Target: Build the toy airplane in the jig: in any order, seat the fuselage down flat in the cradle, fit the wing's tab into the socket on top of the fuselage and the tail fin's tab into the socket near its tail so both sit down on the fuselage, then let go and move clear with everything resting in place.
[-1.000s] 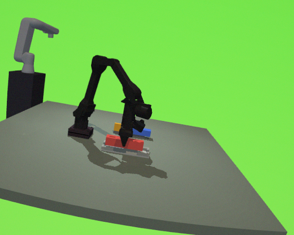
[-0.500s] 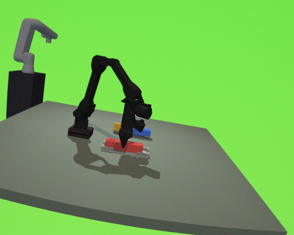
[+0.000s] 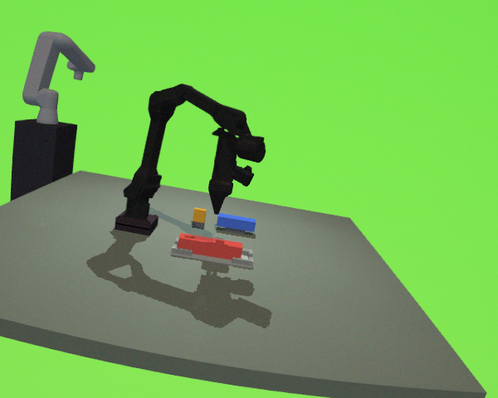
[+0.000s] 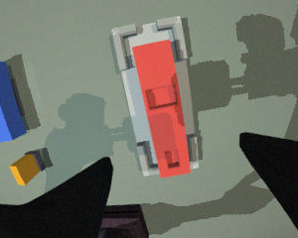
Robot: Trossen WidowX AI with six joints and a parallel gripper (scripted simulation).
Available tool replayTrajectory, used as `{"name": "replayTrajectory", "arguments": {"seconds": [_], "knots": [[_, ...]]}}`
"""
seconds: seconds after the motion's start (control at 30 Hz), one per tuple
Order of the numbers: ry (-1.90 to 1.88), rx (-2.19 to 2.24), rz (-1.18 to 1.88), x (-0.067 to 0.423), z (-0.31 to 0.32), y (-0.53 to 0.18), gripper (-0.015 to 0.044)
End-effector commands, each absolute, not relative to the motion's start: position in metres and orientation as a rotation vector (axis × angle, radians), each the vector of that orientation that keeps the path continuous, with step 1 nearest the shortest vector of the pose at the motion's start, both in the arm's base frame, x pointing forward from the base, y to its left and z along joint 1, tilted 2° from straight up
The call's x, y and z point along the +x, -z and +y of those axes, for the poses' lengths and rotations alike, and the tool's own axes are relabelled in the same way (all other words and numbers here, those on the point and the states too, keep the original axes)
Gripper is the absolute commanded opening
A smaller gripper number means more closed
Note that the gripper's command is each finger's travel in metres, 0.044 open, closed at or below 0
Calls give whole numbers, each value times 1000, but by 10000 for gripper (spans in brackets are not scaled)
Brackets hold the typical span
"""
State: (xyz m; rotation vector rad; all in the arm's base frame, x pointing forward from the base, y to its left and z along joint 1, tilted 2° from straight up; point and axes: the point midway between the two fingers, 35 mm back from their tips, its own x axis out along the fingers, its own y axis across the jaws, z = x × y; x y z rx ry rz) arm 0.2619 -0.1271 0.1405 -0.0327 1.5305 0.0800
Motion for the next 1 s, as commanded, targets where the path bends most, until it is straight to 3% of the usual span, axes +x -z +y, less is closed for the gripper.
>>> {"name": "replayTrajectory", "arguments": {"seconds": [0.0, 0.33, 0.6, 0.83, 0.97], "knots": [[-66, -22, 1535, 265, -126, -142, 440], [-74, -20, 1532, 320, 5, -141, 440], [-86, -3, 1528, 316, 135, -141, 440], [-87, -1, 1528, 313, 146, -139, 440], [-87, -1, 1529, 315, 148, -101, 440]]}}
